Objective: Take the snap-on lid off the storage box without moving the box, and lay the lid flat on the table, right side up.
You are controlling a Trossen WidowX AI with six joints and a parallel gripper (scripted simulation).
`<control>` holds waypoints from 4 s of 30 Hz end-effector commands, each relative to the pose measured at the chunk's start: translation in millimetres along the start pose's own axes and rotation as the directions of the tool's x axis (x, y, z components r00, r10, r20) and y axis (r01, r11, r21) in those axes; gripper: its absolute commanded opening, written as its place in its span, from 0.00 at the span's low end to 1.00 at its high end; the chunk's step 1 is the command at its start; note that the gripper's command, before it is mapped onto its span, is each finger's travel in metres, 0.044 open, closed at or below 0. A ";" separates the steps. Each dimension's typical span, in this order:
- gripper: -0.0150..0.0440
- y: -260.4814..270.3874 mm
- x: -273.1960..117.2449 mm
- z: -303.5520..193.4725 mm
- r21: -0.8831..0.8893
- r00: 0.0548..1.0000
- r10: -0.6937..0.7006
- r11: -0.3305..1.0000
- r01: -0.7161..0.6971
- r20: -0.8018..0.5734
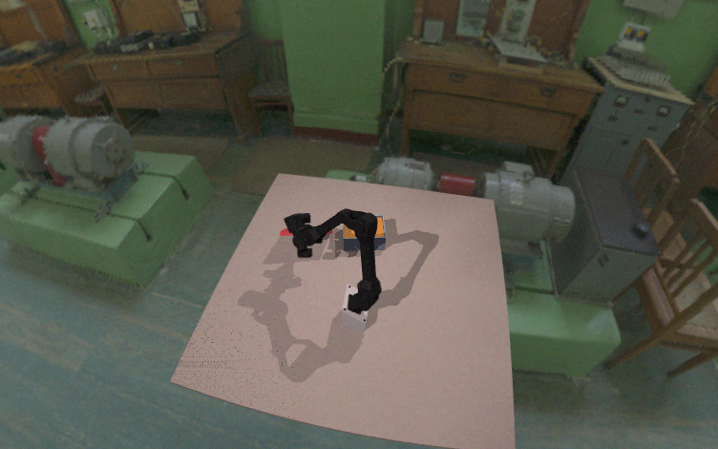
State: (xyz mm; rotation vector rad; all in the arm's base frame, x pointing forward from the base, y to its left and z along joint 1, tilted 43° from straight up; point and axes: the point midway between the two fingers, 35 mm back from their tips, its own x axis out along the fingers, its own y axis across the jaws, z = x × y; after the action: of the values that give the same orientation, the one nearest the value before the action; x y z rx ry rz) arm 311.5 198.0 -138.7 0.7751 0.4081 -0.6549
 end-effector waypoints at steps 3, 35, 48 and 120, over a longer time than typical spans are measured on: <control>0.25 -8.5 7.3 2.7 0.000 1.000 -0.015 1.000 0.015 0.003; 0.25 -28.6 23.6 3.1 -0.001 1.000 -0.015 1.000 0.015 0.004; 0.25 -36.7 30.2 3.3 -0.001 1.000 -0.015 1.000 0.015 0.004; 1.00 -82.9 6.5 2.5 -0.002 1.000 -0.017 1.000 0.017 0.002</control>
State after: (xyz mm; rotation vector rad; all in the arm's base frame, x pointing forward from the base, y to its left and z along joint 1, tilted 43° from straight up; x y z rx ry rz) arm 268.2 150.1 -184.6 0.7693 0.4193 -0.6712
